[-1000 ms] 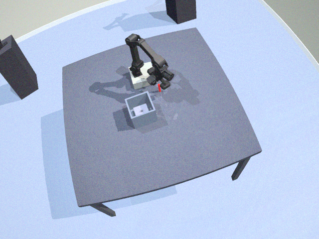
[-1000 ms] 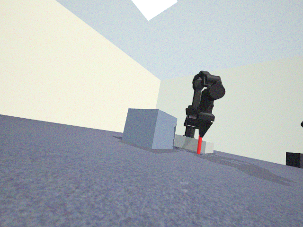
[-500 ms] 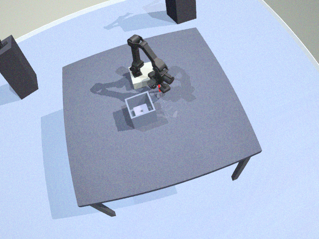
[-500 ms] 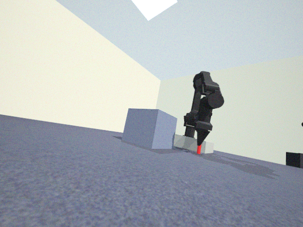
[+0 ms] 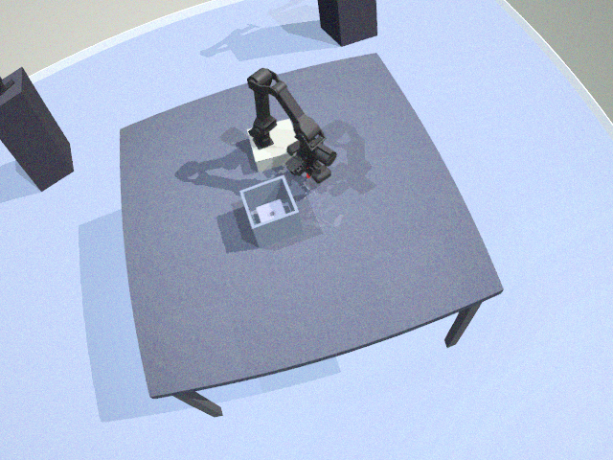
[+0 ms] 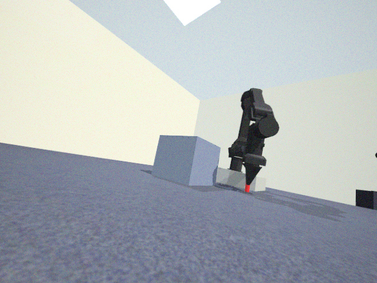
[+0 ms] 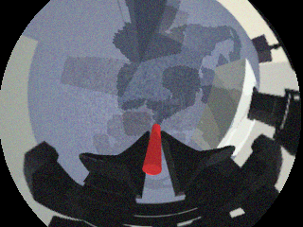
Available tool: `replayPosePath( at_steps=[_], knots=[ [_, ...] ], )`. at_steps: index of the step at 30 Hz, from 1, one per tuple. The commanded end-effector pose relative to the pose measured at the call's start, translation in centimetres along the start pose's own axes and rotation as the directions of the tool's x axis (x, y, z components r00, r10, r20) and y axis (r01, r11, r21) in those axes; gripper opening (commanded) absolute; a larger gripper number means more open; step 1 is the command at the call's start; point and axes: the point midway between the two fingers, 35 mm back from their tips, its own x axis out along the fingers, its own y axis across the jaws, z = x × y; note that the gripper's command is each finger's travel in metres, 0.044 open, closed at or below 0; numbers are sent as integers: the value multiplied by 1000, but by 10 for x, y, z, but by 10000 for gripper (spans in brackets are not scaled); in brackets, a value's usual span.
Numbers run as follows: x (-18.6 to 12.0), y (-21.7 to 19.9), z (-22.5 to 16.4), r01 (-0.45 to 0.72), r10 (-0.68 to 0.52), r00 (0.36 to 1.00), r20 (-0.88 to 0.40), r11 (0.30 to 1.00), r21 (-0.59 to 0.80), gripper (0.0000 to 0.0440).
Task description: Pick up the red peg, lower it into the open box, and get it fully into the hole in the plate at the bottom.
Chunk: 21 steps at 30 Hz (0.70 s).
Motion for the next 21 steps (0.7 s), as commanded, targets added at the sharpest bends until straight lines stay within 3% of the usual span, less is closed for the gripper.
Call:
replayPosePath(
  at_steps=[1,21],
  knots=[
    [-9,9,0,-46,46,999,-8,999,4,22],
    [-83,40,17,-231,232,972,-26,973,24,0]
  ],
)
